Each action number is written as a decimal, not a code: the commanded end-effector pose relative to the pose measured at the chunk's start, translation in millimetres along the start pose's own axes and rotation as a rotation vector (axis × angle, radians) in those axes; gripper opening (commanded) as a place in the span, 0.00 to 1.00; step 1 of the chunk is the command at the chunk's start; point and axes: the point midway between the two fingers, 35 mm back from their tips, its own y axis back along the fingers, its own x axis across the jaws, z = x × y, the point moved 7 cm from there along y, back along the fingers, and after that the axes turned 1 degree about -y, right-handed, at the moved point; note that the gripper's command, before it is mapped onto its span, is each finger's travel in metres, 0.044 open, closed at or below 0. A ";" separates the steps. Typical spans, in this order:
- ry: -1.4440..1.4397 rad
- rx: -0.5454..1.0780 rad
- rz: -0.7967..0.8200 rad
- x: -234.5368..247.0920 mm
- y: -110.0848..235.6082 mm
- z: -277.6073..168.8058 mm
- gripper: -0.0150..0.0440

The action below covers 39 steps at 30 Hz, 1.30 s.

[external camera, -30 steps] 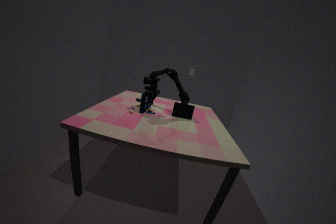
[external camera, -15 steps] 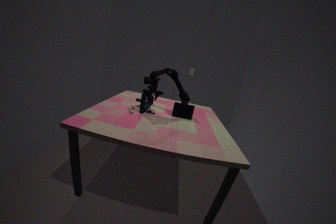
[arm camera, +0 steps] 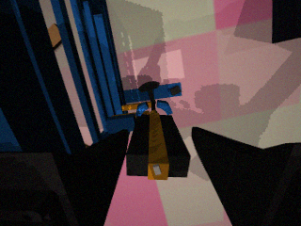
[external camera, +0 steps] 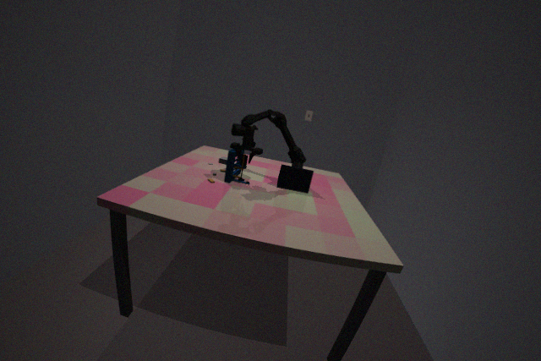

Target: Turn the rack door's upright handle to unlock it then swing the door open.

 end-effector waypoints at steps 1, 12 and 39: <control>-0.078 -0.004 0.006 3.0 -1.8 1.8 0.73; -0.078 -0.004 0.006 3.0 -1.8 1.8 0.73; -0.078 -0.004 0.006 3.0 -1.8 1.8 0.45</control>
